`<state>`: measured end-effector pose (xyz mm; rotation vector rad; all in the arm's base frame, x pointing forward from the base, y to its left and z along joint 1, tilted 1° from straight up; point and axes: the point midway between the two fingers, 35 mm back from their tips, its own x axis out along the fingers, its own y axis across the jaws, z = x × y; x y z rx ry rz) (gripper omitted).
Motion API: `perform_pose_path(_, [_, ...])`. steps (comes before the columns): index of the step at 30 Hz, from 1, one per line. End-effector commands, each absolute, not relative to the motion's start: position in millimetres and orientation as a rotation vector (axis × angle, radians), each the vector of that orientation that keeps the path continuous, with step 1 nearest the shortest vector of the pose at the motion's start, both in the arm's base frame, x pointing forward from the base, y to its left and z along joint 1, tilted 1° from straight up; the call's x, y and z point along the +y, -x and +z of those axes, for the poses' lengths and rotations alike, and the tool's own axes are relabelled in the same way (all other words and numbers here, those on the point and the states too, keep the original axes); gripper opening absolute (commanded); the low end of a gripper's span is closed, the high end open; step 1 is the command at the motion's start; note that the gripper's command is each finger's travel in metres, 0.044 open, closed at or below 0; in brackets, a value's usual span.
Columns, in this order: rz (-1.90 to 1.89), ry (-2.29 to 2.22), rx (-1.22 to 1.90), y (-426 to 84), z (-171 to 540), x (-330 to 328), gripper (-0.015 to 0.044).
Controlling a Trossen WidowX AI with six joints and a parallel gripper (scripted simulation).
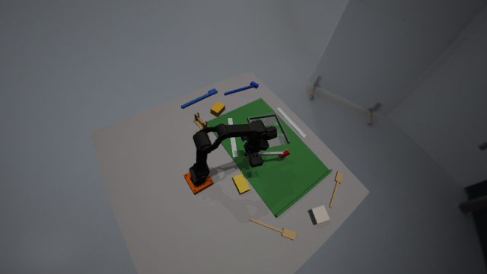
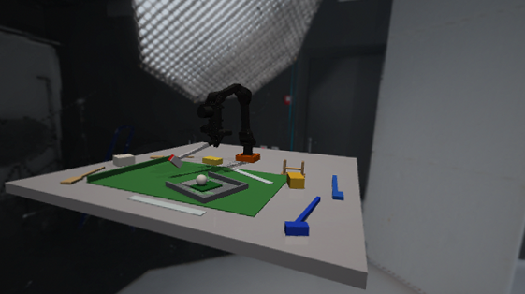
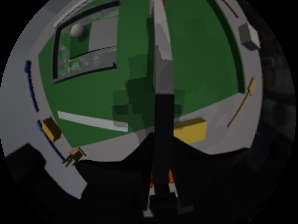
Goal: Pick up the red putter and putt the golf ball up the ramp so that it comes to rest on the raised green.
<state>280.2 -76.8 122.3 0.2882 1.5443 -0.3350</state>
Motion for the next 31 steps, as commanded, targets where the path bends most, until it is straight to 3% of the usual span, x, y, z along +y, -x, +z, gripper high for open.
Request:
perform_pose_path(1, [-0.337,-0.291,1.516,-280.6,142.8,-75.9,0.0000])
perform_pose_path(31, [-0.335,-0.288,1.535,-280.3,132.9,-76.4,0.0000])
